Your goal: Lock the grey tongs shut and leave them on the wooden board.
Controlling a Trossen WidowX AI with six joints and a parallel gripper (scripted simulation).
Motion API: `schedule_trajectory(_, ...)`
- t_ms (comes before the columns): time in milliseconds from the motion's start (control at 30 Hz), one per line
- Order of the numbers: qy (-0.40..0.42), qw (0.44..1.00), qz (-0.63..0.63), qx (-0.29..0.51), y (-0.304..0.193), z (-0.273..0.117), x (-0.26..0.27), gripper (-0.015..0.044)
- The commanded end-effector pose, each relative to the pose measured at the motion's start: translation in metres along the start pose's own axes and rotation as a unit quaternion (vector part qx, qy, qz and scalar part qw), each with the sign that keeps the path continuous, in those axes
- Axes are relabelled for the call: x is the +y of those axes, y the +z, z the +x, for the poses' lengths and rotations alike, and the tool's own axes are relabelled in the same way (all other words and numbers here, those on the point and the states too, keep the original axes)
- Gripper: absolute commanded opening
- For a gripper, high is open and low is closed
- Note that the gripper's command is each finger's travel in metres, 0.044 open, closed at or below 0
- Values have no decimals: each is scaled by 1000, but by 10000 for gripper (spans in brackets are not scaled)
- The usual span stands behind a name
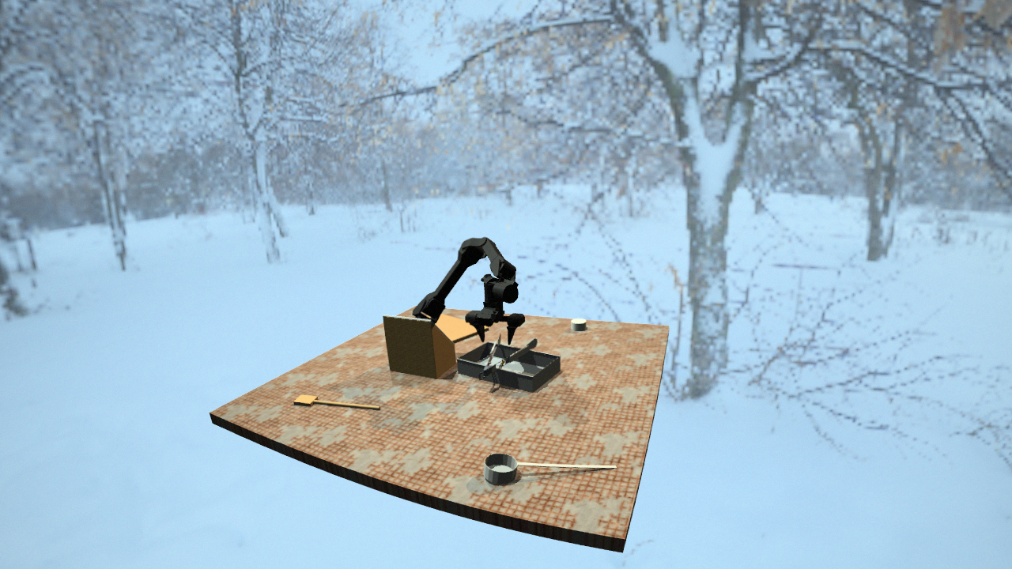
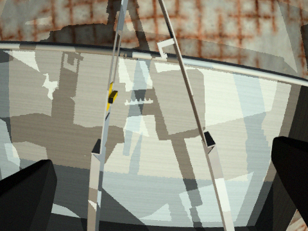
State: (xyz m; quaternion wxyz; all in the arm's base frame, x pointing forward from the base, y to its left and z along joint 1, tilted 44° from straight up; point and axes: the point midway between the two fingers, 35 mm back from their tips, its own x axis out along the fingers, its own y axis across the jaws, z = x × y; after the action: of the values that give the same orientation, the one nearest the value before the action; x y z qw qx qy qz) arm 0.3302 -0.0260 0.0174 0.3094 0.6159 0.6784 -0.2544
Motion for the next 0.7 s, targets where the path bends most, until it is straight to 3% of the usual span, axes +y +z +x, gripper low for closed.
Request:
schedule_trajectory(0,-3,1000,6,5,-3,3,4,440)
schedule_trajectory(667,-3,1000,6,4,-2,25,6,440)
